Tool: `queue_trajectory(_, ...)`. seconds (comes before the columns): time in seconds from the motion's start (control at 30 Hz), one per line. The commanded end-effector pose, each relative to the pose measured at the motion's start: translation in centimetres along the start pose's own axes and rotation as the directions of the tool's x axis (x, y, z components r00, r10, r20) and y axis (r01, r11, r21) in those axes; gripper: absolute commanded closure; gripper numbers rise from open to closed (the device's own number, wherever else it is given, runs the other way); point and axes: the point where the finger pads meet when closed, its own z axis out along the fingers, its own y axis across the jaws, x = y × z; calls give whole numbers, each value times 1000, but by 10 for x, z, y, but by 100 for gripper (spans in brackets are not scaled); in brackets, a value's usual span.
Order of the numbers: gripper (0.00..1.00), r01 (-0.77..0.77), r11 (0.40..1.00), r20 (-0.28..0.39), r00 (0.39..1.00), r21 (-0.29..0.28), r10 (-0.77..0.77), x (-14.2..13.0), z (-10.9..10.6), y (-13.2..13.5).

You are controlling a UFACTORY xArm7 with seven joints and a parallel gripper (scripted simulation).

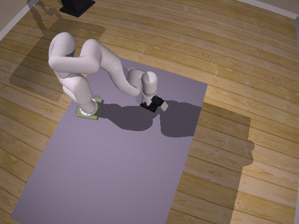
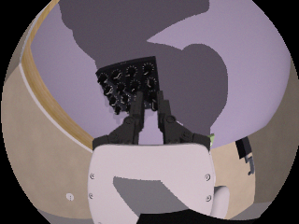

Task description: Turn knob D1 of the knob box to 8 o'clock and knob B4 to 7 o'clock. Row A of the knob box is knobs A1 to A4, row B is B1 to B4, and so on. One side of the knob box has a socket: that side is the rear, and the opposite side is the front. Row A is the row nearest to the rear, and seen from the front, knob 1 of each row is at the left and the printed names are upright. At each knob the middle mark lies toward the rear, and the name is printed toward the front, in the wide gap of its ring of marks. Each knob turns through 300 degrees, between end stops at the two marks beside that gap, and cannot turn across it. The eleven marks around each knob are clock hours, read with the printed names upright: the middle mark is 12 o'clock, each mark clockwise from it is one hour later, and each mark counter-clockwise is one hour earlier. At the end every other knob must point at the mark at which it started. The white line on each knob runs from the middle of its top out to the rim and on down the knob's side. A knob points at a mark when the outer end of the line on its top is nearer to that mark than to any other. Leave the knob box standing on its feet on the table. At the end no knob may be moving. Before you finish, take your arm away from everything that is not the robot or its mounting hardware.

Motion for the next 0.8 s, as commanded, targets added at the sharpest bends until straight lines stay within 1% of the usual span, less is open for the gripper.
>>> queue_trajectory(0.0, 81, -95, 996, -8, 995, -1, 95, 1, -2, -1)
queue_trajectory(0.07, 81, -210, 978, -9, 978, 0, 210, 1, -4, 0)
queue_trajectory(0.2, 81, -320, 948, -9, 947, 1, 320, 1, -5, 0)
queue_trajectory(0.37, 81, -467, 884, -8, 884, 2, 467, 1, -7, 0)
queue_trajectory(0.5, 81, -576, 818, -8, 818, 3, 576, 1, -9, 0)
queue_trajectory(0.57, 81, -576, 818, -8, 818, 3, 576, 1, -9, 0)
queue_trajectory(0.6, 81, -642, 766, -8, 766, 4, 642, 1, -10, 0)
queue_trajectory(0.77, 81, -749, 662, -7, 662, 5, 749, 1, -11, 0)
